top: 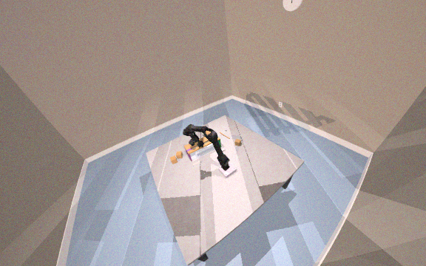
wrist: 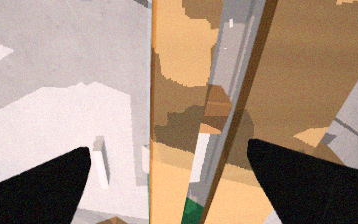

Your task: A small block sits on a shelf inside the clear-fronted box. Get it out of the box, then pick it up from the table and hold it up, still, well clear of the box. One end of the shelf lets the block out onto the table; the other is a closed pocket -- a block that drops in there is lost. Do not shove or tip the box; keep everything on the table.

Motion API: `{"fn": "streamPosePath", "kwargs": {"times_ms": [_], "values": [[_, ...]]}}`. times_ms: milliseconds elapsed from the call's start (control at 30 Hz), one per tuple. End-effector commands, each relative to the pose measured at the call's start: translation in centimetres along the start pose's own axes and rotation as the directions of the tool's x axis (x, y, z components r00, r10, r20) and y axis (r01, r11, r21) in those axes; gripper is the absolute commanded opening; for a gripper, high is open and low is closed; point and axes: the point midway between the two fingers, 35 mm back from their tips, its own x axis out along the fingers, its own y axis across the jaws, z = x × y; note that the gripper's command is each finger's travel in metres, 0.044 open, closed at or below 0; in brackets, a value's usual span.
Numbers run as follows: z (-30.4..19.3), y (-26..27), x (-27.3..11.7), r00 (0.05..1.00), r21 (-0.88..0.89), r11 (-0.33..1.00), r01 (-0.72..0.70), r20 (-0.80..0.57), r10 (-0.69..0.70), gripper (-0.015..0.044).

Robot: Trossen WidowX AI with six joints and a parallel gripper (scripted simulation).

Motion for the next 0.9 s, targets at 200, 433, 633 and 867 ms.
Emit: {"fn": "streamPosePath", "kwargs": {"times_ms": [200,433,633,867], "values": [[0.5,0.9,0.2,0.998,0.046,0.997,-0.069,-0.011,0.069,0.04],[0.9,0.9,1.1,0.998,0.046,0.997,-0.069,-0.011,0.069,0.04],[1.4,0.8,1.9,0.998,0.046,0.997,-0.069,-0.011,0.069,0.04],[1.9,0.8,3.0,0.998,0.046,0.997,-0.069,-0.011,0.069,0.04]]}}
